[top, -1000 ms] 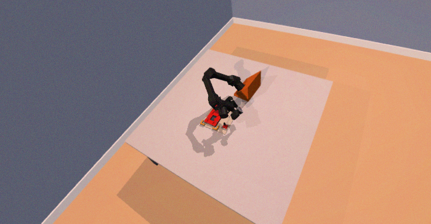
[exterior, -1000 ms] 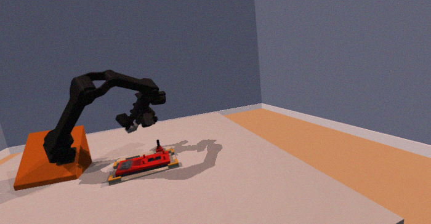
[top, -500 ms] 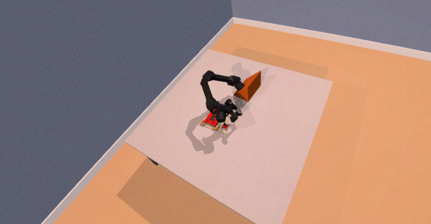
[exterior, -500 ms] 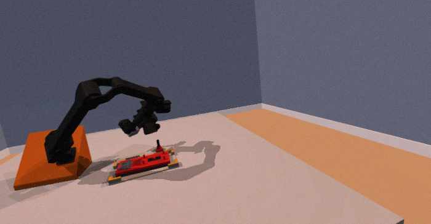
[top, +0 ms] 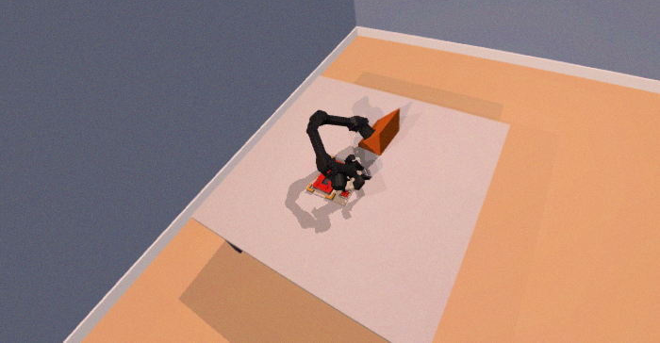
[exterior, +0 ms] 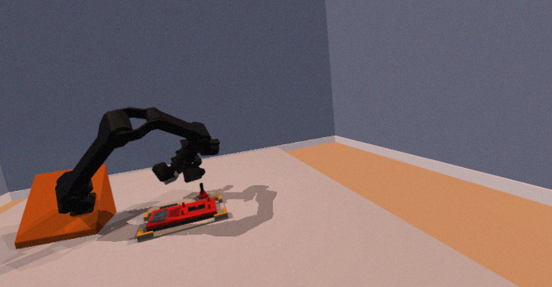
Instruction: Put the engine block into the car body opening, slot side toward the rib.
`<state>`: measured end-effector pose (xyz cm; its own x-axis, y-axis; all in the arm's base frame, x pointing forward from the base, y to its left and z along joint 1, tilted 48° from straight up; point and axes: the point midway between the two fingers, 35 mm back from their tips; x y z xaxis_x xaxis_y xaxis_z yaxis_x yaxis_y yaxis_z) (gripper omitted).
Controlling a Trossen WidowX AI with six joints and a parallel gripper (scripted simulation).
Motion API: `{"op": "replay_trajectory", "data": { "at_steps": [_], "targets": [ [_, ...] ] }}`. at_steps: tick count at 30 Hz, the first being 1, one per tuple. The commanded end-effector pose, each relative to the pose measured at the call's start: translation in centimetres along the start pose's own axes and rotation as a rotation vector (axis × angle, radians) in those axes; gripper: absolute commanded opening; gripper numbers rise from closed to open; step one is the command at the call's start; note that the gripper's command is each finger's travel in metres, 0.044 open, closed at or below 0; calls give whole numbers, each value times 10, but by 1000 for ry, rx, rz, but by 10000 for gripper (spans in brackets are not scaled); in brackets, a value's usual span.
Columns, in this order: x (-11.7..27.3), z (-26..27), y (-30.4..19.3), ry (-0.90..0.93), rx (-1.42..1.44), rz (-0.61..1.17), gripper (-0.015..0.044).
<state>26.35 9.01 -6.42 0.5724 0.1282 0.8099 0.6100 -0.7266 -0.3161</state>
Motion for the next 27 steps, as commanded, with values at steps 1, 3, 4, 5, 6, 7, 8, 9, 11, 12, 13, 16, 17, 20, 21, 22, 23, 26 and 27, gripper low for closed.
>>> {"op": "replay_trajectory", "data": {
  "at_steps": [1, 3, 4, 5, 6, 7, 8, 9, 11, 12, 13, 16, 17, 20, 21, 22, 23, 26, 27],
  "targets": [
    [-6, -3, 5, -9, 2, 2, 0],
    [-9, -4, 8, -9, 2, 2, 0],
    [-10, -4, 9, -9, 2, 2, 0],
    [-11, -4, 10, -9, 2, 2, 0],
    [-11, -4, 10, -9, 2, 2, 0],
    [-12, -5, 12, -9, 2, 2, 0],
    [-13, -5, 12, -9, 2, 2, 0],
    [-14, -5, 13, -9, 2, 2, 0],
    [-16, -6, 16, -9, 2, 2, 0],
    [-17, -6, 17, -9, 2, 1, 0],
    [-18, -6, 18, -9, 2, 1, 0],
    [-20, -7, 21, -9, 2, 1, 0],
    [-21, -7, 22, -9, 2, 1, 0],
    [-24, -8, 26, -10, 1, 1, 0],
    [-25, -8, 27, -10, 1, 1, 0],
    [-26, -8, 27, -10, 1, 1, 0],
    [-27, -9, 29, -10, 1, 1, 0],
    [-30, -9, 32, -10, 1, 1, 0],
    [-31, -10, 33, -10, 1, 1, 0]
  ]
}}
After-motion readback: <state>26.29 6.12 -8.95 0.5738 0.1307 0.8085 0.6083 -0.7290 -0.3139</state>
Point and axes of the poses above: the point midway between the two fingers, 35 mm back from their tips, its own x axis back along the fingers, its own z axis across the jaws, y = z × x, and after that the axes turned 12 degrees about x, right-handed
